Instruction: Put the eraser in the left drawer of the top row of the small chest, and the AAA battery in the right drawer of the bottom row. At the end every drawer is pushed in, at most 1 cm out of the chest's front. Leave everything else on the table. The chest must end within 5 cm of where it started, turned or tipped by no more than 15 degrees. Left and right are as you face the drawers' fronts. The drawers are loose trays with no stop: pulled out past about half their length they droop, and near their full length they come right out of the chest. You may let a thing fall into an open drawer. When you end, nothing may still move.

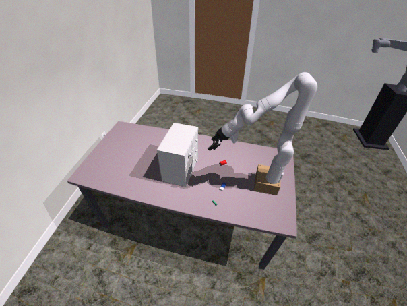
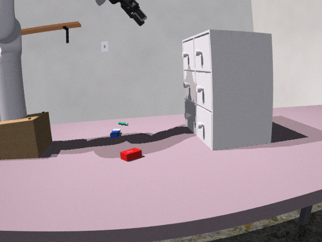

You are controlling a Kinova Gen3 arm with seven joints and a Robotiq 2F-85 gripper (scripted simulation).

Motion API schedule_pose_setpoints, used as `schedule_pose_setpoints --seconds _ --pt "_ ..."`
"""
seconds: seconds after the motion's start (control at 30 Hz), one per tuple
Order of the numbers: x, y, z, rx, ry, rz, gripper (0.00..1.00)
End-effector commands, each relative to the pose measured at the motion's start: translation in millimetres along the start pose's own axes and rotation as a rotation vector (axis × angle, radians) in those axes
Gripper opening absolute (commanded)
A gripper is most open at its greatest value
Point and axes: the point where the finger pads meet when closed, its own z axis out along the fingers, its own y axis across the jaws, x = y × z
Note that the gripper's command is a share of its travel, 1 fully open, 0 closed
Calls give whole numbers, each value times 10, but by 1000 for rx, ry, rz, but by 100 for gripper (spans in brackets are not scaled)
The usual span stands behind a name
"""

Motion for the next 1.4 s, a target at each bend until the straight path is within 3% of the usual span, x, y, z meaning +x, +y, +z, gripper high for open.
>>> schedule_pose_setpoints --seconds 0.0,1.37 --pt "13 10 10 2 -5 -2 100" --pt "3 0 147 5 -100 -2 100"
